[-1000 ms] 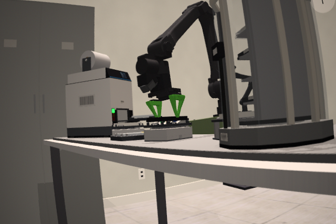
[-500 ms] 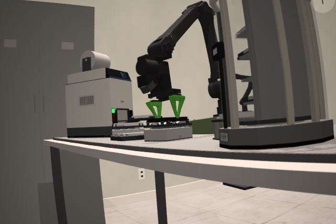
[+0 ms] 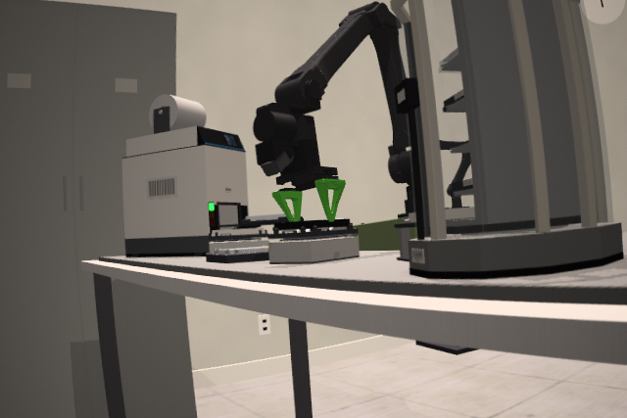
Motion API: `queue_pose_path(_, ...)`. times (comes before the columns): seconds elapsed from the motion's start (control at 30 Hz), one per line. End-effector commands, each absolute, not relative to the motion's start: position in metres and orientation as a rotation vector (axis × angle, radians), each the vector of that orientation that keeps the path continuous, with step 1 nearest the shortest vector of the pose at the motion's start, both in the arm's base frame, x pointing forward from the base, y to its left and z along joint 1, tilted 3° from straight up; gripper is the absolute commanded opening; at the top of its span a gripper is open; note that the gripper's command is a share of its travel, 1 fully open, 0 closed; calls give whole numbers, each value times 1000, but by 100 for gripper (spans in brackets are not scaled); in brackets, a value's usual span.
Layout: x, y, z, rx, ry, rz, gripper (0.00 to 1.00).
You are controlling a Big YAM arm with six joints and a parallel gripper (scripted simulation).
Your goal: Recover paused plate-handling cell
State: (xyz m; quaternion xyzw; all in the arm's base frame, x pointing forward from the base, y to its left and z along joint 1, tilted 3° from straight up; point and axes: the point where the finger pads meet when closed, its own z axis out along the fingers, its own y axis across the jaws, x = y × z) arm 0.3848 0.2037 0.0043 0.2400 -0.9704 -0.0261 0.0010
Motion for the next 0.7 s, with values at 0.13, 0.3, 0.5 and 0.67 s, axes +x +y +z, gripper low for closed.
queue_pose_path(0.13,383,198,-8,758,-3032,-79,82)
queue_pose_path(0.3,383,198,-9,758,-3032,-79,82)
queue_pose_path(0.5,383,198,-9,758,-3033,-79,82)
queue_pose_path(0.67,383,198,-10,758,-3032,-79,82)
